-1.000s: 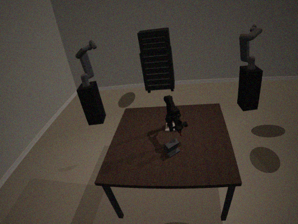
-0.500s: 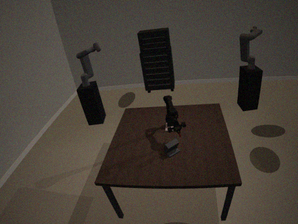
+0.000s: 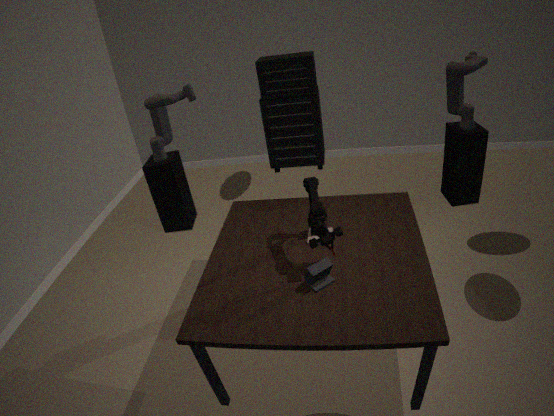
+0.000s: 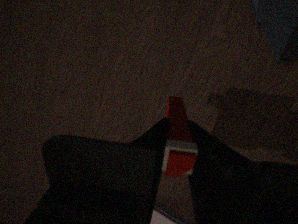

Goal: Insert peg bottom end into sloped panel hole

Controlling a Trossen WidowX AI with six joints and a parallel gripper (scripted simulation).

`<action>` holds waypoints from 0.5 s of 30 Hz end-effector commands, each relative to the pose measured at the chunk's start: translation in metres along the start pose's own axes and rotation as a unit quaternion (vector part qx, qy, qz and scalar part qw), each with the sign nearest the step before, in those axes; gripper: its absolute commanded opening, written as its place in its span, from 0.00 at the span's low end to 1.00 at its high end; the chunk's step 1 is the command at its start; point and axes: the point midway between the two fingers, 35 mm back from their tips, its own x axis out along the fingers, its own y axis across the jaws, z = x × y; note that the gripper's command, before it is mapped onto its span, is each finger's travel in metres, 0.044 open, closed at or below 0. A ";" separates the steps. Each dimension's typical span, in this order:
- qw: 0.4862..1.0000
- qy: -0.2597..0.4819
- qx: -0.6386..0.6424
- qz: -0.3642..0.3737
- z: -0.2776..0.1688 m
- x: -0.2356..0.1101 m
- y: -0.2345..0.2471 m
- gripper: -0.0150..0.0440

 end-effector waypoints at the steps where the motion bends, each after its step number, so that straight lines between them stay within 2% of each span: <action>1: 1.000 -0.006 -0.005 0.009 0.001 0.000 -0.002 0.25; 15: 0.999 -0.031 -0.022 0.035 0.004 -0.002 -0.015 0.25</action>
